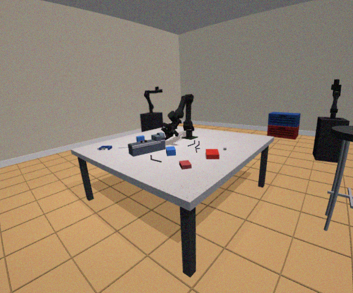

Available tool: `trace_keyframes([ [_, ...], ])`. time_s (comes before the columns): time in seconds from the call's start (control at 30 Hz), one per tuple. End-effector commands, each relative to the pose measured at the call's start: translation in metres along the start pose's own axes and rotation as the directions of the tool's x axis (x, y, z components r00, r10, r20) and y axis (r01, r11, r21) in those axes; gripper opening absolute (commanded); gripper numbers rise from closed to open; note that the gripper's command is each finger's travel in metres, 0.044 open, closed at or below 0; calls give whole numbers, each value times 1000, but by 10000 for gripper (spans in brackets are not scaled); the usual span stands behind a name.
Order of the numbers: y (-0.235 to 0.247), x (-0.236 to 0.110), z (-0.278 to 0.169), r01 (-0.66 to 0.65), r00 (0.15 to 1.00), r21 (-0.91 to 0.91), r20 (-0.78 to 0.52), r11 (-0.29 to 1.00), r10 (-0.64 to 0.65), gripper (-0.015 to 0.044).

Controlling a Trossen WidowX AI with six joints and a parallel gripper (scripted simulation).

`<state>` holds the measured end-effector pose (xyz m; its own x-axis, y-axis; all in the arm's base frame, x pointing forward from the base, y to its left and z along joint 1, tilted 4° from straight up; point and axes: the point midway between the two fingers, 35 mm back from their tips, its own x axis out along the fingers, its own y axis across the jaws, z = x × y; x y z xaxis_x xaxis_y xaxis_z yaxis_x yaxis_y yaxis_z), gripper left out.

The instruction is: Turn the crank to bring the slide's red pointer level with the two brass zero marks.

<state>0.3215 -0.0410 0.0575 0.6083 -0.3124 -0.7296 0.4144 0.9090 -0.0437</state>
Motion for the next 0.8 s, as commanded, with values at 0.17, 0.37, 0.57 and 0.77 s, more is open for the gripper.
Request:
trace_keyframes([
  [0.17, -5, -10, 10, 8, 1000, 4, 9, 1000, -8, 0],
  [0.37, -4, -15, 14, 8, 1000, 5, 9, 1000, -8, 0],
  [0.57, -3, -18, 17, 8, 1000, 5, 9, 1000, -8, 0],
  [0.77, -2, -21, 20, 8, 1000, 5, 9, 1000, -8, 0],
])
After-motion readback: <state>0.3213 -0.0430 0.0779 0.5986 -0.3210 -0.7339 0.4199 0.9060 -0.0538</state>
